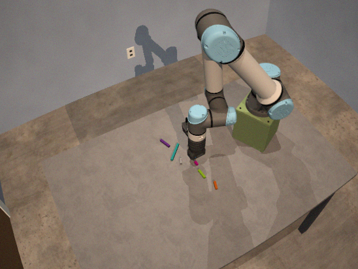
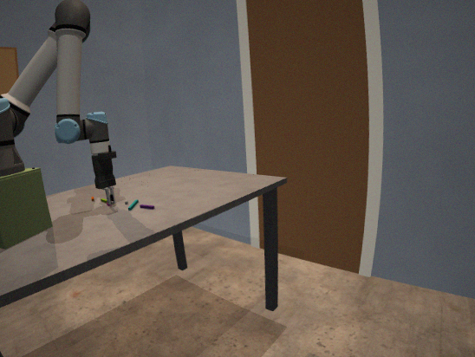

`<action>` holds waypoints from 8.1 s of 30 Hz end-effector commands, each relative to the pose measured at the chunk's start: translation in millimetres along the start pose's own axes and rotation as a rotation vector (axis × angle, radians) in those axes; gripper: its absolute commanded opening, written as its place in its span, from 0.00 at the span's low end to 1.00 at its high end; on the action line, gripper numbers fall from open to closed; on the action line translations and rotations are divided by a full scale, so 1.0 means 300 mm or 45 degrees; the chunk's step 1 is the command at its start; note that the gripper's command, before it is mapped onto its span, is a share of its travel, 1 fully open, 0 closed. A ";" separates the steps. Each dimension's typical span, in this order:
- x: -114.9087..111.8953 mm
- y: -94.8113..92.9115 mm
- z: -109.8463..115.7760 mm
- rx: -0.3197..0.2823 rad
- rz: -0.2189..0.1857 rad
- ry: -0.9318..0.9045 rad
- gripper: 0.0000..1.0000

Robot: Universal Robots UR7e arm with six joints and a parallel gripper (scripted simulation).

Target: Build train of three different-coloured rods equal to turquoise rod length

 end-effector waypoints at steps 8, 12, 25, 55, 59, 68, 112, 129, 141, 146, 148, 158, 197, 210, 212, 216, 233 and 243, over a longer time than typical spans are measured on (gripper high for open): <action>-0.001 -0.026 0.000 0.000 -0.001 0.000 0.24; -0.001 -0.030 0.000 0.000 -0.001 0.000 0.24; -0.001 -0.030 0.000 0.000 -0.001 0.000 0.24; -0.001 -0.030 0.000 0.000 -0.001 0.000 0.42; -0.001 -0.030 0.000 0.000 -0.001 0.000 0.42; -0.001 -0.030 0.000 0.000 -0.001 0.000 0.54; -0.001 0.226 0.000 0.000 -0.001 0.000 0.54; -0.001 0.270 0.000 0.000 -0.001 0.000 1.00; -0.001 0.270 0.000 0.000 -0.001 0.000 1.00; -0.001 0.270 0.000 0.000 -0.001 0.000 1.00; -0.001 0.270 0.000 0.000 -0.001 0.000 1.00; -0.024 0.232 0.166 0.000 -0.001 0.018 1.00; -0.023 0.199 0.305 0.000 -0.001 0.033 0.54; -0.023 0.196 0.305 0.000 -0.001 0.033 0.54; -0.023 0.194 0.305 0.000 -0.001 0.033 0.54; -0.024 0.186 0.305 0.000 -0.001 0.033 0.54; -0.025 0.123 0.305 0.000 -0.001 0.033 0.54; -0.026 0.075 0.305 0.000 -0.001 0.033 0.54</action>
Point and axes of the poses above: the point where the finger pads meet when closed, its own y axis back along the fingers, its own x axis across the jaws, z = x × y, the point moved 3 cm from there along y, back along the fingers, and after that the axes turned 1 degree about -y, right-handed, at the moved point
